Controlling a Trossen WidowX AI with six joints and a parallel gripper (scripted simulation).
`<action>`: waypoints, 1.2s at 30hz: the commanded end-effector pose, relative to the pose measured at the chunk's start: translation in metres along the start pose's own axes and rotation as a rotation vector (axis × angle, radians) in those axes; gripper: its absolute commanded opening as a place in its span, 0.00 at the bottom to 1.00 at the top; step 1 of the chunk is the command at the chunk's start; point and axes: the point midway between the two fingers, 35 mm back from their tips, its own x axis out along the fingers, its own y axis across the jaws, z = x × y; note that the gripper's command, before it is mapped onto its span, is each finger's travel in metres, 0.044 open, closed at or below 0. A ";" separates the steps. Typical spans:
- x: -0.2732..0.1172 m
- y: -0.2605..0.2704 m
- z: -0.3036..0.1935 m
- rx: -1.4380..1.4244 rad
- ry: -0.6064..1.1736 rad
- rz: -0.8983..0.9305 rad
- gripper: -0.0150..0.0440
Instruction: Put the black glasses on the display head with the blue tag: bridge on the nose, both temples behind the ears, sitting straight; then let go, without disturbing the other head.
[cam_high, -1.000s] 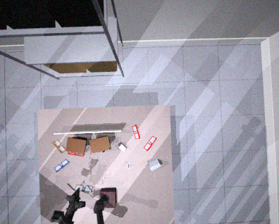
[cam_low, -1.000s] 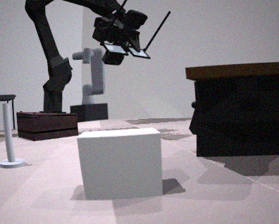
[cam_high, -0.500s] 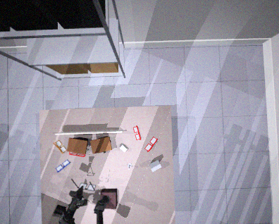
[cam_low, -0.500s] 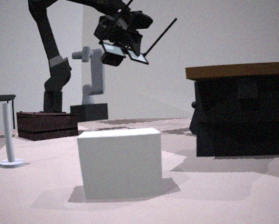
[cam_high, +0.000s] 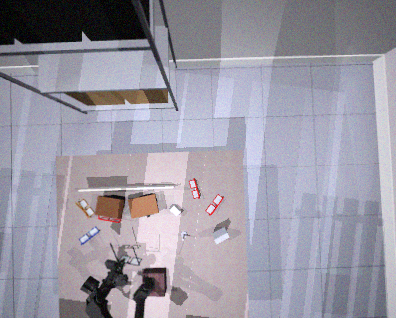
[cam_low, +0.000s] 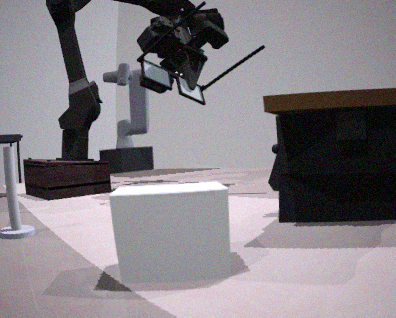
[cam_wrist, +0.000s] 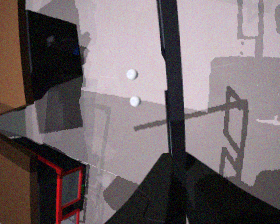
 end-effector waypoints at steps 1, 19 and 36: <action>0.006 0.004 0.004 -0.021 0.001 -0.041 0.25; 0.041 0.012 0.034 -0.108 0.039 -0.253 0.25; 0.069 0.018 0.067 -0.152 0.166 -0.386 0.25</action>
